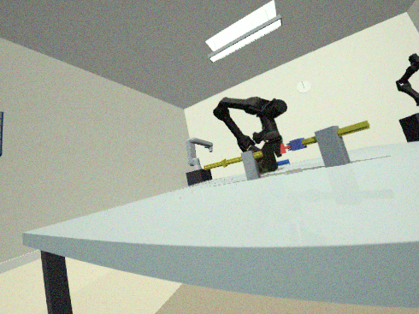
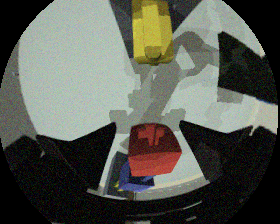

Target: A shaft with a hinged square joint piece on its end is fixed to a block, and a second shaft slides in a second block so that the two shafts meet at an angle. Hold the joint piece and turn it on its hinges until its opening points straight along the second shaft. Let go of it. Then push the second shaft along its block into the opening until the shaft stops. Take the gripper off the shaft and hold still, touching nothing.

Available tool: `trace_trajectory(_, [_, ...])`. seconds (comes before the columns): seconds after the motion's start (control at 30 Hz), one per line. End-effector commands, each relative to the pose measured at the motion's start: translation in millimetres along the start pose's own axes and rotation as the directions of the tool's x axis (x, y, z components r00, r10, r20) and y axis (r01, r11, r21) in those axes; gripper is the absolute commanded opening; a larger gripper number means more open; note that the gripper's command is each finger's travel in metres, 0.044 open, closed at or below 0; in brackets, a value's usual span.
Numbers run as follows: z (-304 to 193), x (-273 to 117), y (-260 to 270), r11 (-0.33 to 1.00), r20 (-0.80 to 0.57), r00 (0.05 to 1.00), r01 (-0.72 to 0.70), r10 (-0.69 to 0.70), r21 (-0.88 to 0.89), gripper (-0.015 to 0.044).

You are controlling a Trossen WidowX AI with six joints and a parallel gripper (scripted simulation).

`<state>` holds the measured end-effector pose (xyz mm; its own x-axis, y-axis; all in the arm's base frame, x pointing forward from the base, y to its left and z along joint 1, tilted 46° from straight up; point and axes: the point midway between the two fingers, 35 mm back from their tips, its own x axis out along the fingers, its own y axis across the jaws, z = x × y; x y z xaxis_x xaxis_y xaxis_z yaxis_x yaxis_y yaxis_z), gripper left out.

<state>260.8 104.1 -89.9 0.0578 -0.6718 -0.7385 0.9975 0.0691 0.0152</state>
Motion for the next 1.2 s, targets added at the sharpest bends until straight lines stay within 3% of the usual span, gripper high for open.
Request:
trace_trajectory(0.0, [0, -20, 0, 1.000, -0.066, 0.998, -0.011, 0.011, -0.008, 0.0440])
trace_trajectory(0.23, [0, -22, 1, 1.000, -0.064, 0.998, -0.011, 0.009, -0.027, 0.0440])
trace_trajectory(0.57, [-5, -49, 6, 0.935, -0.049, 0.999, -0.026, 0.009, -0.354, 0.0440])
trace_trajectory(1.17, [-10, -103, 7, 0.553, -0.010, 1.000, -0.011, 0.005, -0.833, 0.0440])
